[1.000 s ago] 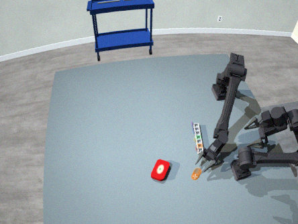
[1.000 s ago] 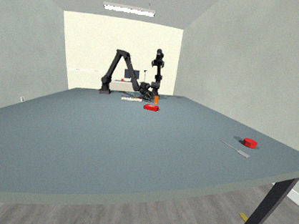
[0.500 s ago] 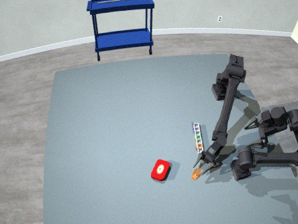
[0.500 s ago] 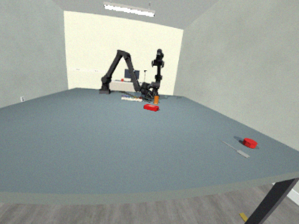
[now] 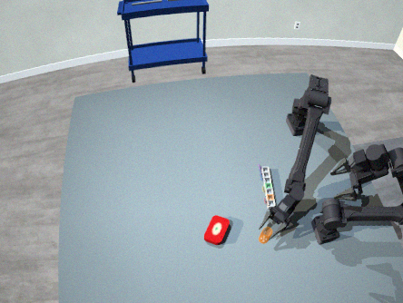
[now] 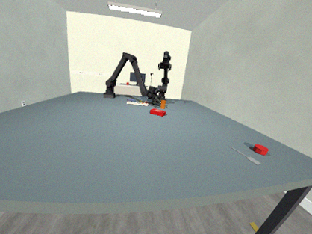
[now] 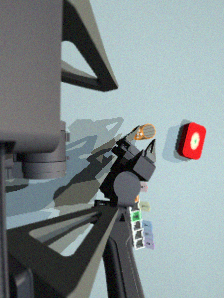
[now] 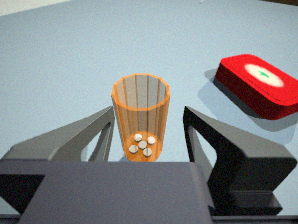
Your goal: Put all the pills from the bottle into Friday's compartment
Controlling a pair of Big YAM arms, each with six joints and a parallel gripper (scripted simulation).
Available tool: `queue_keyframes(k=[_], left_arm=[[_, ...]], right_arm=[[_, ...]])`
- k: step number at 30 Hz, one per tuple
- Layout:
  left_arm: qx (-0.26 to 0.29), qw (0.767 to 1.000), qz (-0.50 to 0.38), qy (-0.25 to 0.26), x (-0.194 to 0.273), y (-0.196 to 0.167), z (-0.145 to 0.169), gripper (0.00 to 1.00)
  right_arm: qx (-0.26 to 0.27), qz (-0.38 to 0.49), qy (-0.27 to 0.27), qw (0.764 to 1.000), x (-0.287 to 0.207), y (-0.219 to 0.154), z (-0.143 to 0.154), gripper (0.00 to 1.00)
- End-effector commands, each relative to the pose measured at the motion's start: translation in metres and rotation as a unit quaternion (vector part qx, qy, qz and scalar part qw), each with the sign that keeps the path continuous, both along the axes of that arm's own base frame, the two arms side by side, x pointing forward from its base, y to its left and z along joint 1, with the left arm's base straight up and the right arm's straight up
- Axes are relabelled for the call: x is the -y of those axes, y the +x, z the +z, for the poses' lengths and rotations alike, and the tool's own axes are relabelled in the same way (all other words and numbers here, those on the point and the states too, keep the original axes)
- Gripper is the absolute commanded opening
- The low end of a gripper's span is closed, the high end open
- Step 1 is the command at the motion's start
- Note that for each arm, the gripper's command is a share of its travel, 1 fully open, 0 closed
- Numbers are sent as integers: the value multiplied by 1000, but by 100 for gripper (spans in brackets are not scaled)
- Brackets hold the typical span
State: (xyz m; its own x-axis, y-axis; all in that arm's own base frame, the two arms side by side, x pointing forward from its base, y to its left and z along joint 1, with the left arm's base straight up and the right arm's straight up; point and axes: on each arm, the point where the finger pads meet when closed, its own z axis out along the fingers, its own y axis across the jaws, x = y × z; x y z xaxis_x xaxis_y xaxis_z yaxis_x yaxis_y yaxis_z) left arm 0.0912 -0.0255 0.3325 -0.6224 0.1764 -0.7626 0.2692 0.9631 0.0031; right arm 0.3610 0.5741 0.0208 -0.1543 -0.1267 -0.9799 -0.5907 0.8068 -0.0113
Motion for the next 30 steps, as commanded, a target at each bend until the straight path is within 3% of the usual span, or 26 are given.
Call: queue_keyframes(k=[1,5,6,16,18,19,21,23,30], left_arm=[[10,1000,-3,-4,1,0,11,100],[10,1000,-3,-4,1,0,11,100],[10,1000,-3,-4,1,0,11,100],[10,1000,-3,-4,1,0,11,100],[10,1000,-3,-4,1,0,11,100],[10,1000,-3,-4,1,0,11,100],[10,1000,-3,-4,1,0,11,100],[10,1000,-3,-4,1,0,11,100],[10,1000,-3,-4,1,0,11,100]], right_arm=[[18,3,28,999,-20,8,32,60],[17,3,27,999,-20,8,32,60],[18,3,29,999,-21,8,33,52],[21,3,36,999,-13,5,42,26],[19,3,30,999,-12,5,42,4],[17,3,26,1000,-10,4,44,15],[17,3,26,1000,-10,4,44,15],[14,3,20,1000,-7,2,53,36],[-1,-3,27,1000,33,-5,79,36]])
